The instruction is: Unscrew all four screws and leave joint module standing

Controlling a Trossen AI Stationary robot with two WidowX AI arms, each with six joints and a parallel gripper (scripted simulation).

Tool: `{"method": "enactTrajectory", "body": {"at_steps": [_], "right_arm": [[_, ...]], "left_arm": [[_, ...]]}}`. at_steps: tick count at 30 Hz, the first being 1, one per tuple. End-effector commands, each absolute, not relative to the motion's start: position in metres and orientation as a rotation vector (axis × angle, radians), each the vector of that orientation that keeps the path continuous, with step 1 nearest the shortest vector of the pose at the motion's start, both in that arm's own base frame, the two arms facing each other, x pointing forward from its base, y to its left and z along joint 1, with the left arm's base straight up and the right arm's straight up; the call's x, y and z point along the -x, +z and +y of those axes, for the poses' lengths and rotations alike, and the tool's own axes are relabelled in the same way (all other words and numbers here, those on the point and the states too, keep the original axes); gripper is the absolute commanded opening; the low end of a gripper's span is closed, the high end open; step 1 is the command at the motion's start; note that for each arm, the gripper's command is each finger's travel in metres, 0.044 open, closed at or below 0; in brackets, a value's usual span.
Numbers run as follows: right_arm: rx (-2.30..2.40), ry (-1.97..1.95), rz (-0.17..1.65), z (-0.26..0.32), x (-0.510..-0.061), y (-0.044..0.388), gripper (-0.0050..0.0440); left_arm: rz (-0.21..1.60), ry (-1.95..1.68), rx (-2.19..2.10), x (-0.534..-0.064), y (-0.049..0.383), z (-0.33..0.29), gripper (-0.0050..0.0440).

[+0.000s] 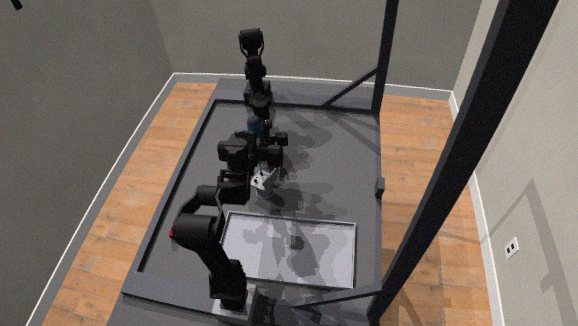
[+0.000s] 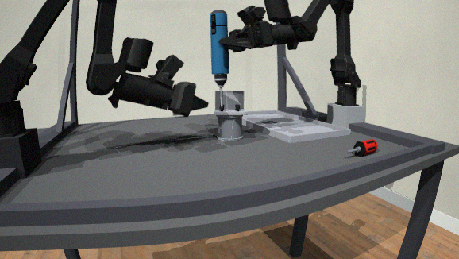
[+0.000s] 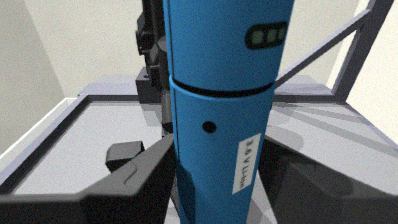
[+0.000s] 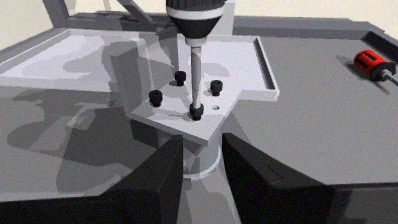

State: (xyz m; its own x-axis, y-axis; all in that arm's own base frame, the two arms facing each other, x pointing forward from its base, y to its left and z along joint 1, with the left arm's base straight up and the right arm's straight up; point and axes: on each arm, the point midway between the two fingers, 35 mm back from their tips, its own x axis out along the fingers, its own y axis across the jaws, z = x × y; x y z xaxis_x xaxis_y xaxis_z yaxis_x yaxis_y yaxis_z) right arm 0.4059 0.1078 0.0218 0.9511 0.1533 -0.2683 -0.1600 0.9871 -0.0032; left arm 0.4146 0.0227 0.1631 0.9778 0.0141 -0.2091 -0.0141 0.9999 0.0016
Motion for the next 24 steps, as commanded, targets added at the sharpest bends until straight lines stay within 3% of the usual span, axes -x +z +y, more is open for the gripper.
{"method": "enactTrajectory", "body": {"at_steps": [1,15,24], "right_arm": [[0.020,0.163,0.246,0.112,-0.430,0.025,0.0100],[0.019,0.164,0.244,0.118,-0.457,0.021,0.0100],[0.016,0.162,0.237,0.118,-0.455,0.024,0.0027]], "left_arm": [[0.181,0.017,-0.002,-0.417,0.175,0.024,0.0161],[0.181,0.017,-0.002,-0.417,0.175,0.024,0.0161],[0.181,0.017,-0.002,-0.417,0.175,0.024,0.0161]]}}
